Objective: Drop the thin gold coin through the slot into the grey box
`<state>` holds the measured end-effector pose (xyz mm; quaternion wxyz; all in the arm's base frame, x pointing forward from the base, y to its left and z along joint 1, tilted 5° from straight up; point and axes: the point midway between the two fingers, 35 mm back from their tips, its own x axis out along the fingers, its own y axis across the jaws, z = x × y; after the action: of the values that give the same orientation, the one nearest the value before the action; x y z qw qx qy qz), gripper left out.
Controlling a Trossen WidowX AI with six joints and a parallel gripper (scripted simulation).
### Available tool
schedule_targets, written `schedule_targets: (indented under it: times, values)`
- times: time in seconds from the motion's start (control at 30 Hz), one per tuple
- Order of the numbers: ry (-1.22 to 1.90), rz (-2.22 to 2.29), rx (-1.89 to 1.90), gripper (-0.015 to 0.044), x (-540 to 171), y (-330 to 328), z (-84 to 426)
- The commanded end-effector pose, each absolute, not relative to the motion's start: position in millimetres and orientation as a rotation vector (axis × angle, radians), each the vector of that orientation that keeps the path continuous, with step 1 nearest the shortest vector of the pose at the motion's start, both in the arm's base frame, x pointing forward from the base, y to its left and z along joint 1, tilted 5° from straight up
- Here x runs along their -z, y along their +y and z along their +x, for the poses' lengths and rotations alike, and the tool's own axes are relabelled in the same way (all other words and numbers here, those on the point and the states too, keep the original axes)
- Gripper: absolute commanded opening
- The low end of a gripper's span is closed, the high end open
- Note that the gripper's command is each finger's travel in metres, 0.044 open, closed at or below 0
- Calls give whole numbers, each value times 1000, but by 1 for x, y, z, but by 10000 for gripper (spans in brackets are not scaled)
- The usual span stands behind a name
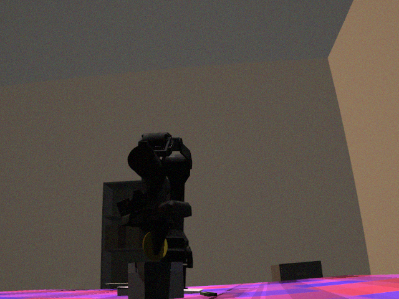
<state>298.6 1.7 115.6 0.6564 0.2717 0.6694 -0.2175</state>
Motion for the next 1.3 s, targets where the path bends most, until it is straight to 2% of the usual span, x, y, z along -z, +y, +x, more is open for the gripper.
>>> schedule_targets:
  times: [0.0, 0.13, 0.33, 0.63, 1.0, 1.13, 1.27]
  values:
    - [1521, 620, 500, 0, -113, 2, 297]
    - [1521, 619, 500, 0, -112, 2, 297]
    - [1517, 616, 493, 157, -115, 2, 299]
    - [1517, 616, 493, 161, -115, 2, 299]
    - [1518, 616, 494, 440, -139, 0, 298]
    - [1522, 618, 498, 440, -174, -3, 294]
    - [1522, 618, 498, 440, -176, -3, 294]
